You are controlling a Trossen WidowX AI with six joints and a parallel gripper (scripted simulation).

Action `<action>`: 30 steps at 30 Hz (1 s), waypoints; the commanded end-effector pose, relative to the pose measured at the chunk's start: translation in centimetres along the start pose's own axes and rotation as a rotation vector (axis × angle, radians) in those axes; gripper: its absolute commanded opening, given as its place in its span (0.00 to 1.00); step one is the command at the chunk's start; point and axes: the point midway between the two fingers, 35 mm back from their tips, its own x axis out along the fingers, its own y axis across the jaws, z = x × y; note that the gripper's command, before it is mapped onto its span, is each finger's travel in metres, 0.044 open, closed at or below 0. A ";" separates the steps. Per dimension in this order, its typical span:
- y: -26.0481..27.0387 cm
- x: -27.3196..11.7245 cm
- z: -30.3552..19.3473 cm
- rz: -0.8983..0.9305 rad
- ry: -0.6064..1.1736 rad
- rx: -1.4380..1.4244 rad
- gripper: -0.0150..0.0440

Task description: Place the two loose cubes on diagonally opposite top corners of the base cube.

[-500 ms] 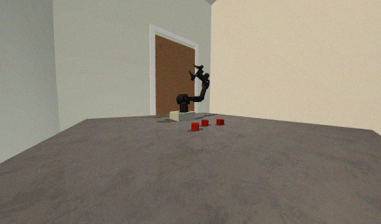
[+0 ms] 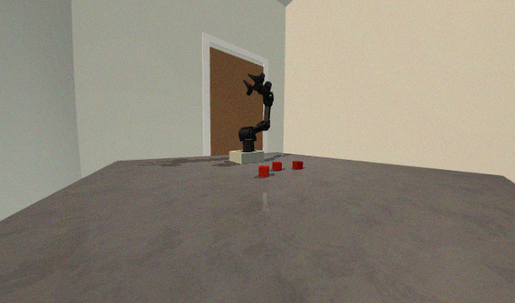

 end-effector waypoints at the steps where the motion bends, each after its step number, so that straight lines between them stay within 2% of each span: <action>1: 2.7 5.3 -2.6 0.084 0.147 -0.129 0.70; 9: 8.0 12.7 -9.0 0.277 0.385 -0.360 0.70; 16: 13.2 16.4 -15.8 0.485 0.563 -0.562 0.70; 23: 18.3 17.4 -23.2 0.725 0.713 -0.761 0.70; 30: 22.7 15.8 -30.6 0.992 0.832 -0.954 0.70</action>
